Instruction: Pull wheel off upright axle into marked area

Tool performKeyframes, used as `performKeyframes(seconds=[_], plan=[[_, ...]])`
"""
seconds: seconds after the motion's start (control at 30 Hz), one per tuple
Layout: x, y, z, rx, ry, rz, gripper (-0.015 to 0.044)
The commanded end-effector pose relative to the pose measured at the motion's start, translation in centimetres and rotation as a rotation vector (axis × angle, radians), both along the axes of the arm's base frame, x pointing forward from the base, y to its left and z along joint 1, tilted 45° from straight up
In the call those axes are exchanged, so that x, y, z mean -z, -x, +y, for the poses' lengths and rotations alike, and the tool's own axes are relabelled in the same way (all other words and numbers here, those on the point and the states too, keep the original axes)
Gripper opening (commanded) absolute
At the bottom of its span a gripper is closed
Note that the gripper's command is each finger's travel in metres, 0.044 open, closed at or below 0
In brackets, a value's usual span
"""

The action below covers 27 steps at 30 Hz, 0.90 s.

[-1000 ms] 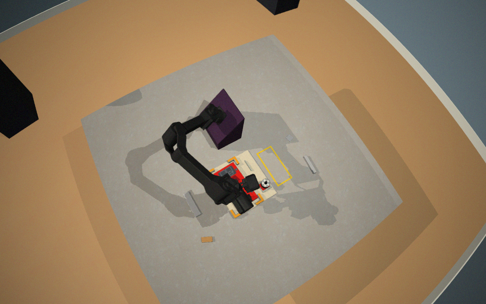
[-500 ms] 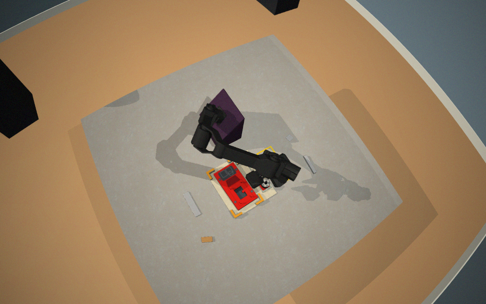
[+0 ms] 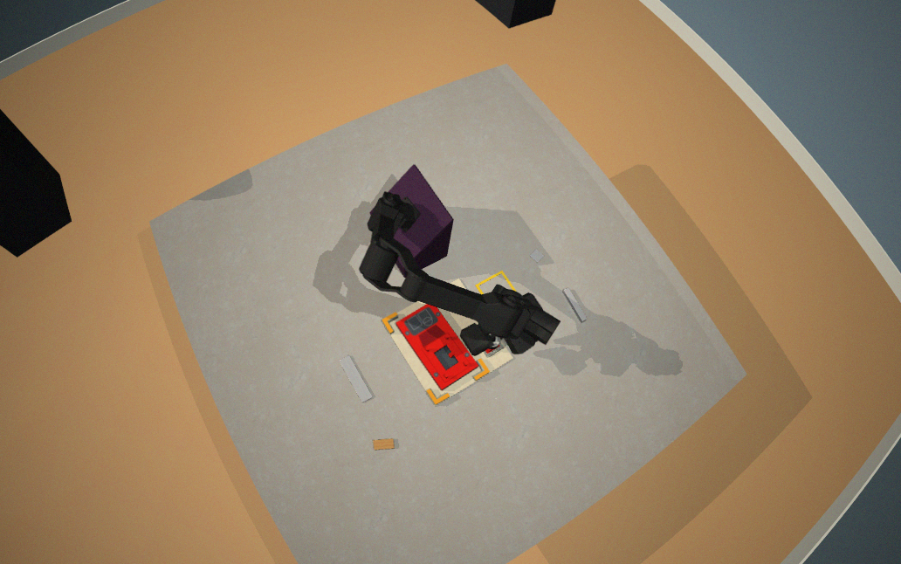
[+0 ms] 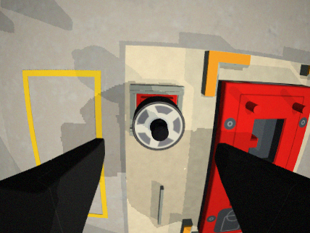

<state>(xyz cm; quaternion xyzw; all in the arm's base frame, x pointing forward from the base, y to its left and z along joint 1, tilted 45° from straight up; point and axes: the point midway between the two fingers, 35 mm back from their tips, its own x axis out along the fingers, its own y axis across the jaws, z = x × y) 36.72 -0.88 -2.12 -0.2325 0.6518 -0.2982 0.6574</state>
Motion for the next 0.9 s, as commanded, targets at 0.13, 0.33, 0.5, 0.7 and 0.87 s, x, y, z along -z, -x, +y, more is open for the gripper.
performKeyframes(seconds=[0.13, 0.33, 0.5, 0.7, 0.87], plan=[[3.7, 0.6, -3.8, 0.008, 0.011, 0.019, 0.03], [3.8, 0.6, -3.9, 0.008, 0.011, 0.019, 0.03], [3.5, 0.5, -3.6, 0.011, 0.007, 0.015, 0.0188], [3.5, 0.5, -3.6, 0.011, 0.007, 0.015, 0.0148], [3.5, 0.5, -3.6, 0.011, 0.007, 0.015, 0.0037]])
